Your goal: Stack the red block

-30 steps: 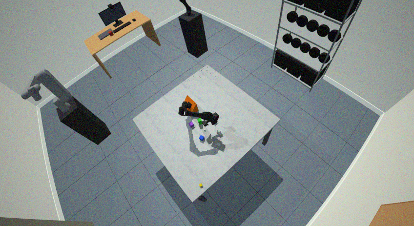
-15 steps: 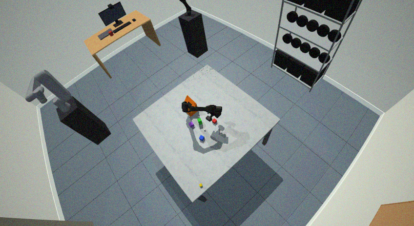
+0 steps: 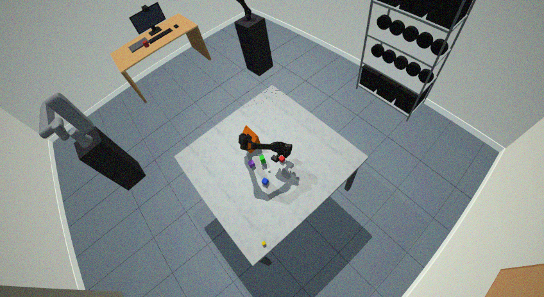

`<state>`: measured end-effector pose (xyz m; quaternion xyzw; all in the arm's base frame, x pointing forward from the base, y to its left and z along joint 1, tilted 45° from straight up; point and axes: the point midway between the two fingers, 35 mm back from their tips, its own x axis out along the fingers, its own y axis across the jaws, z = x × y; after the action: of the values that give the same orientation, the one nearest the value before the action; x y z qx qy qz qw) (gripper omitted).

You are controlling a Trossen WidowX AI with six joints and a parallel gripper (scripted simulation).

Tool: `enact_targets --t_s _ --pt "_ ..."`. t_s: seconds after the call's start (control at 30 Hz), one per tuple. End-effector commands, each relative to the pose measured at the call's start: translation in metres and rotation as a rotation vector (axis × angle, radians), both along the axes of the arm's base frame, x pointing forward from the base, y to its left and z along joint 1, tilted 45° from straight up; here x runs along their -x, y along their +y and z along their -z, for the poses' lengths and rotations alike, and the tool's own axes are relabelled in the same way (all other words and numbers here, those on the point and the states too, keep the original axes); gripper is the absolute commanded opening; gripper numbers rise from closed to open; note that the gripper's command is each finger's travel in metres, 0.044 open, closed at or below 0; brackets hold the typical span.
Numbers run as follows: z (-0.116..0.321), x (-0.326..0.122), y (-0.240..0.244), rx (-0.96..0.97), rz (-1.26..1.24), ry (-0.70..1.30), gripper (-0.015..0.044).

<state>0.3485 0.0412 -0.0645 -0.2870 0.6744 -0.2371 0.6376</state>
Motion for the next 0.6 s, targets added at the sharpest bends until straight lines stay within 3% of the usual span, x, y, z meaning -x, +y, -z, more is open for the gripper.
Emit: enact_targets --t_s 0.0,0.57 --pt "0.005 0.002 -0.007 0.007 0.001 0.008 0.044" --pt "0.025 0.003 -0.027 0.008 0.001 0.008 0.044"
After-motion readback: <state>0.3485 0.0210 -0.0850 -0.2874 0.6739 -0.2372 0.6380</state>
